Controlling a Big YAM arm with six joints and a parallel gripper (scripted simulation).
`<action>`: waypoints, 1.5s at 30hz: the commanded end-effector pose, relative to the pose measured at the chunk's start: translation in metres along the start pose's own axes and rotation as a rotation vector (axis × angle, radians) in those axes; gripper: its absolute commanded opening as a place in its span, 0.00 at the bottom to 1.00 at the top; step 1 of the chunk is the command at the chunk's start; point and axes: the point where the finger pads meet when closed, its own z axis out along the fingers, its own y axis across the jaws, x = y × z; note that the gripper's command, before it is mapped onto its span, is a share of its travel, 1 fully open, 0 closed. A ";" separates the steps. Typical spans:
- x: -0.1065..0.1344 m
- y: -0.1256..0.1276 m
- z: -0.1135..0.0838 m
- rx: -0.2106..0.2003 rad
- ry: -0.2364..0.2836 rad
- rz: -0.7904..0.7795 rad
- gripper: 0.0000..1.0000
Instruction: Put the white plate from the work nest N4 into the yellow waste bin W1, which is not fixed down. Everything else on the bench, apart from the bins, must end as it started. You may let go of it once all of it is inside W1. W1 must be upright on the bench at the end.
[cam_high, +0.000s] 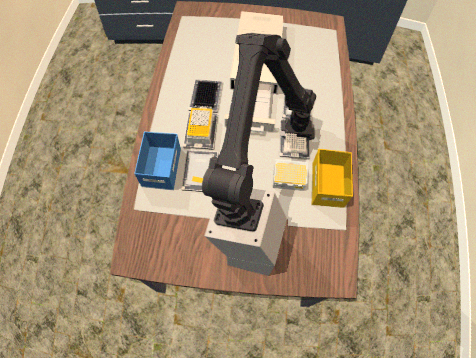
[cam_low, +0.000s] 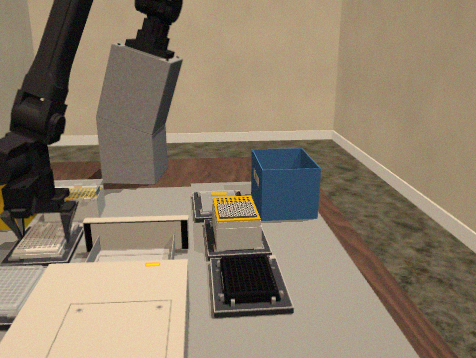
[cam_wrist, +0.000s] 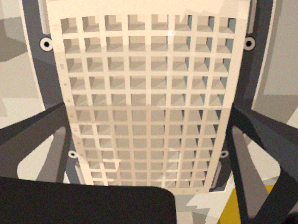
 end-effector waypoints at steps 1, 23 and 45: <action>-0.017 0.001 -0.015 0.008 -0.023 -0.013 0.00; -0.010 -0.002 -0.012 0.006 -0.017 -0.005 0.00; -0.008 -0.006 -0.046 0.006 -0.018 0.000 0.00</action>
